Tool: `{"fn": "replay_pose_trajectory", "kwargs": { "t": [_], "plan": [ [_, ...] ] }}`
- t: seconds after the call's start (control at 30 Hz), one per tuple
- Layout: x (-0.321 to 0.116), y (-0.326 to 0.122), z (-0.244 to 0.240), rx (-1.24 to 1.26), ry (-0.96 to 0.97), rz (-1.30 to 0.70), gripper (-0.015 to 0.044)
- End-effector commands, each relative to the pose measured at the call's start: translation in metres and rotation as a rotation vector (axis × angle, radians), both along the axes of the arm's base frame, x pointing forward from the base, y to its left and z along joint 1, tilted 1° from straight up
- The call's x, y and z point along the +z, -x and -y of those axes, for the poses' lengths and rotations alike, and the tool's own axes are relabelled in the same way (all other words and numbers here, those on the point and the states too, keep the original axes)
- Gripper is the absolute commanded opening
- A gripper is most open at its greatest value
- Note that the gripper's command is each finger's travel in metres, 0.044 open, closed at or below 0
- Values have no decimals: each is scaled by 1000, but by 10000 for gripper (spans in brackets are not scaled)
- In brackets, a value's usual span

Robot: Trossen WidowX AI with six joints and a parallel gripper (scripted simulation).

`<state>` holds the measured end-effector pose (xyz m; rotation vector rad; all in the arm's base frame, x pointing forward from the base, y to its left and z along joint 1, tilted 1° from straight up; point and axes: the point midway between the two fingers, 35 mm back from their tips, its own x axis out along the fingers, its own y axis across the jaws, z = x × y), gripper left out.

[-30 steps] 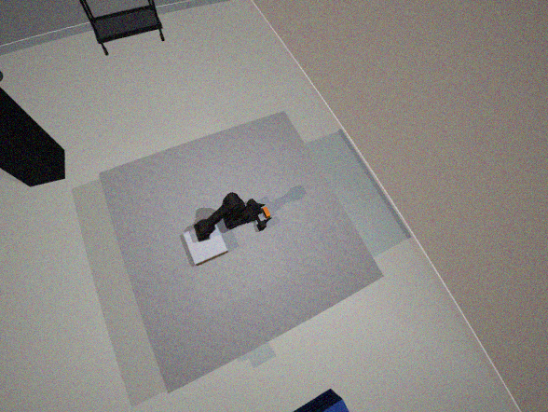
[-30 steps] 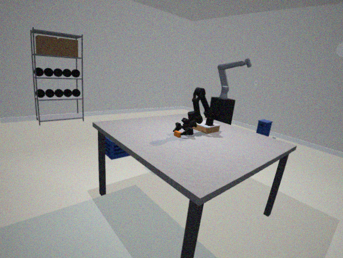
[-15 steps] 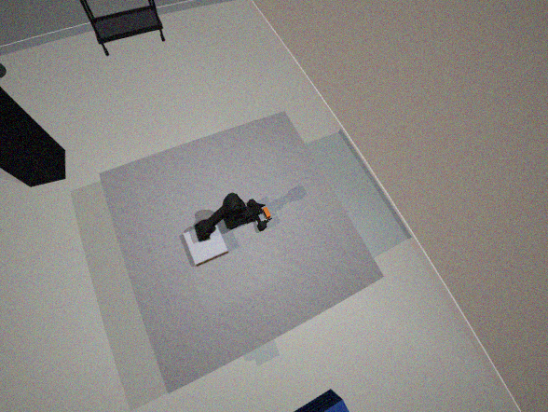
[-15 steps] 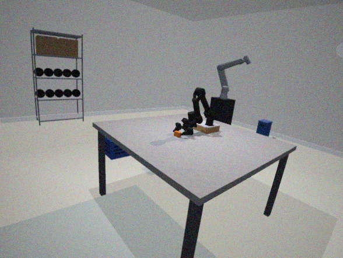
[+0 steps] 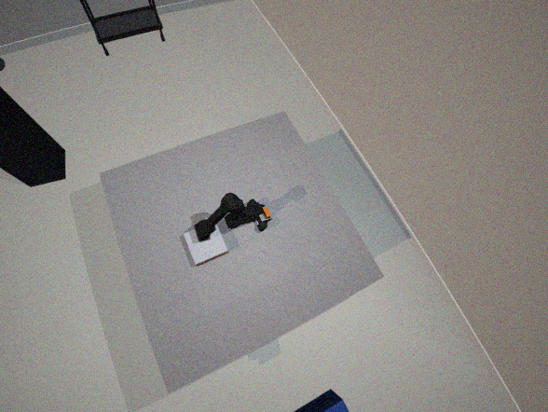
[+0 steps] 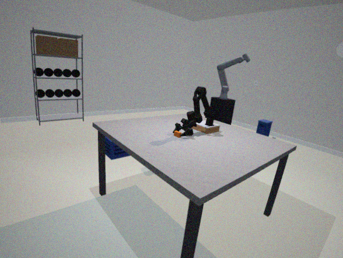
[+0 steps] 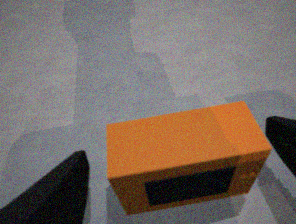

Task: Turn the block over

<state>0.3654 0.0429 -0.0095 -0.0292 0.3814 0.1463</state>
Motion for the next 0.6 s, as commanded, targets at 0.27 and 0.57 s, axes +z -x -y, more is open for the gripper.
{"fn": "replay_pose_trajectory", "kwargs": {
  "t": [0.27, 0.57],
  "plan": [
    [45, -2, 0, 1, 47, -333, 440],
    [72, 24, 3, 2, 67, -464, 440]
  ]
}}
